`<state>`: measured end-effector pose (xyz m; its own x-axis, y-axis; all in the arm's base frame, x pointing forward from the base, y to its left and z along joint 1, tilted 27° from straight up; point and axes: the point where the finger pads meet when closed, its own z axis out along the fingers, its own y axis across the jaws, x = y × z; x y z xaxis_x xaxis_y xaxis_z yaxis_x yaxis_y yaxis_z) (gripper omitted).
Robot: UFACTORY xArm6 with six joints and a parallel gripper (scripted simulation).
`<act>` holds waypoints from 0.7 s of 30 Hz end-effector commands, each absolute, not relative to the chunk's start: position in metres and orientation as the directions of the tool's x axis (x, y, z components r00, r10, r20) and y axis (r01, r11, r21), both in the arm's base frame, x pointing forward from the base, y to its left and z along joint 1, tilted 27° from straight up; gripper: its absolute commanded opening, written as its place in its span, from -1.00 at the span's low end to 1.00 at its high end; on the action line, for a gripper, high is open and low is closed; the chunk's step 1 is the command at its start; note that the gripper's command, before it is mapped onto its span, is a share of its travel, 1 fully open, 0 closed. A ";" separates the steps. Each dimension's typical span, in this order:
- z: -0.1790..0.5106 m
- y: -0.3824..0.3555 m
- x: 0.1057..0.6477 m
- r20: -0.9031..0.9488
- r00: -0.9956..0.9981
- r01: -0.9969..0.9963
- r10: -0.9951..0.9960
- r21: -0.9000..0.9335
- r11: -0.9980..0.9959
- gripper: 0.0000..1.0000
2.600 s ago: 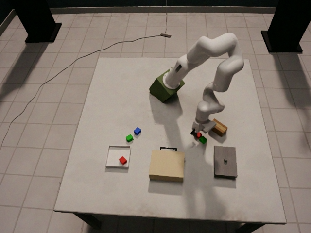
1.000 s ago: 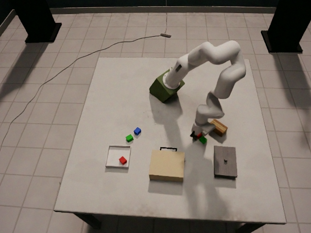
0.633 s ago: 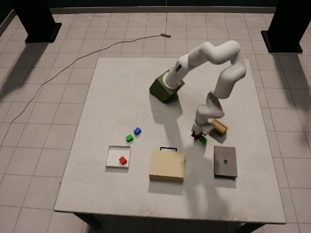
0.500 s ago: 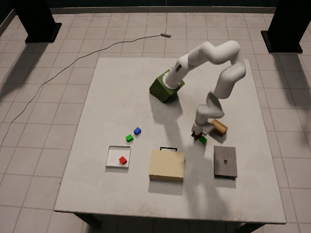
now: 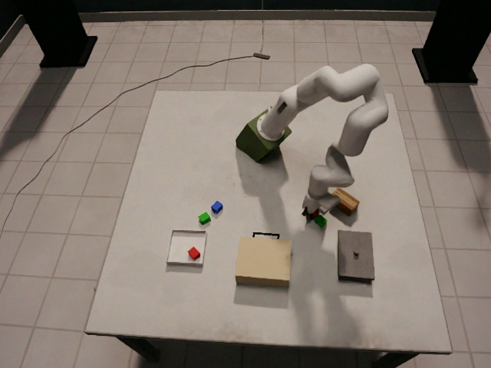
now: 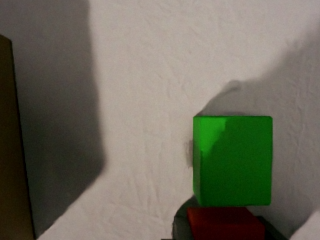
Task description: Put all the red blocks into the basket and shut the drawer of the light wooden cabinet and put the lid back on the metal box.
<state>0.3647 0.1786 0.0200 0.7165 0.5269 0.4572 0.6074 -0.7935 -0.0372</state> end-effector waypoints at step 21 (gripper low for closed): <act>0.024 0.178 0.364 0.459 0.716 0.607 0.527 -0.037 -0.794 -1.00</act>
<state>0.3640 0.1782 0.0210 0.7164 0.5270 0.4572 0.6074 -0.7935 -0.0373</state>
